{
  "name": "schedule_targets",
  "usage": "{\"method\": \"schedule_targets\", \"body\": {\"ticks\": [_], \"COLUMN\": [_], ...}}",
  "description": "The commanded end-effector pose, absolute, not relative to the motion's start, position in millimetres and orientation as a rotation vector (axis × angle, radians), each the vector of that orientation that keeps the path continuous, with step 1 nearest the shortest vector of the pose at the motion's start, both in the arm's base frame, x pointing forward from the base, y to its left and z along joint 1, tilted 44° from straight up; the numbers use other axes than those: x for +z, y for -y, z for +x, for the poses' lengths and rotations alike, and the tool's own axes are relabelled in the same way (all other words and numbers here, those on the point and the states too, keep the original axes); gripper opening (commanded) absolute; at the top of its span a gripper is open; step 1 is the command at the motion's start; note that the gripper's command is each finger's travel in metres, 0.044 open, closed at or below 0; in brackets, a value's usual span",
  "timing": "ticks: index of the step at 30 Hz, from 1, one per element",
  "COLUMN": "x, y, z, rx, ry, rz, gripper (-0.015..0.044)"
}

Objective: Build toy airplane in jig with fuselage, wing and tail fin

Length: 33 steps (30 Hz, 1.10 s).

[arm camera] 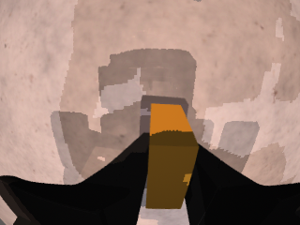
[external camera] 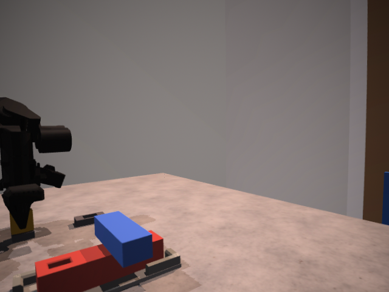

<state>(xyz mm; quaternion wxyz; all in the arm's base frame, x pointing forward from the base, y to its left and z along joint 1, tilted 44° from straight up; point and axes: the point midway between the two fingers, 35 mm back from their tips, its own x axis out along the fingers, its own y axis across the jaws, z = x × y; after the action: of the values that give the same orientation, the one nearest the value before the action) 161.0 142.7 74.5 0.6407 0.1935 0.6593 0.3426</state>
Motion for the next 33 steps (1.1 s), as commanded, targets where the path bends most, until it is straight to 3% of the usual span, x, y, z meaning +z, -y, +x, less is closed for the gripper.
{"method": "schedule_targets", "body": {"ticks": [1, 33], "x": [79, 146], "y": [-138, -70], "z": [162, 178], "rx": [0.802, 0.673], "ry": [-1.473, -1.517], "rz": [0.425, 0.492], "gripper": [0.0000, 0.0000]}}
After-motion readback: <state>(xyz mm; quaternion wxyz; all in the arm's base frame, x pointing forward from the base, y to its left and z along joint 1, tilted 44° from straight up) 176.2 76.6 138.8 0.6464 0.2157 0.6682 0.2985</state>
